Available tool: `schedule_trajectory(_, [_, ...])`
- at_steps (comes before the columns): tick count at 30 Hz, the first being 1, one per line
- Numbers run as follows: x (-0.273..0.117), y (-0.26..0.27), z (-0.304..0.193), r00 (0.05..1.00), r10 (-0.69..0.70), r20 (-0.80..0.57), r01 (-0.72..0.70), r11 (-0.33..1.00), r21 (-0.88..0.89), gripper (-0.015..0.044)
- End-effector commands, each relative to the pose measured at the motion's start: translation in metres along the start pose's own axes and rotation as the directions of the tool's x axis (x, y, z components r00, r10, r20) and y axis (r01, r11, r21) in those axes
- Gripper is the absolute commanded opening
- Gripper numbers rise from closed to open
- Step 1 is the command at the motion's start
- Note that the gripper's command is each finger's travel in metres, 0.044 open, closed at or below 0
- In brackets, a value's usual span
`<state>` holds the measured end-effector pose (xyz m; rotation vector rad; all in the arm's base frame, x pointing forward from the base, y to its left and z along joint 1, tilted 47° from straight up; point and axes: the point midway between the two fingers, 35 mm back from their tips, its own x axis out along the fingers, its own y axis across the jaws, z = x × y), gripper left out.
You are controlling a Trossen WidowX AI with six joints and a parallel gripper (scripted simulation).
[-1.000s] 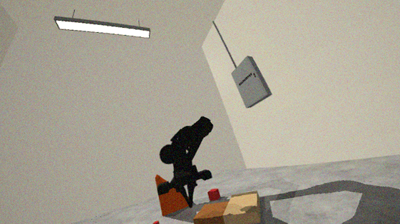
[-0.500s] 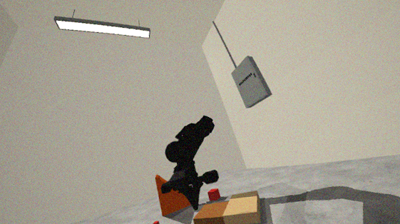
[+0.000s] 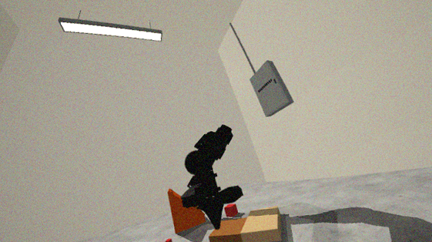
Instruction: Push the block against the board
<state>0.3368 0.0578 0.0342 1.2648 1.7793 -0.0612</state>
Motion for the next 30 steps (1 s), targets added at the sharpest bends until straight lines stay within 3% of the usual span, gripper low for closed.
schedule_trajectory(1, [0.012,0.003,0.001,1.0,0.005,-0.002,-0.005,1.0,0.014,0.0])
schedule_trajectory(5, [0.054,0.003,-0.001,1.0,0.007,-0.005,-0.007,1.0,0.014,0.0])
schedule_trajectory(30, [0.054,0.004,-0.014,1.0,0.006,-0.005,-0.006,1.0,0.014,0.0])
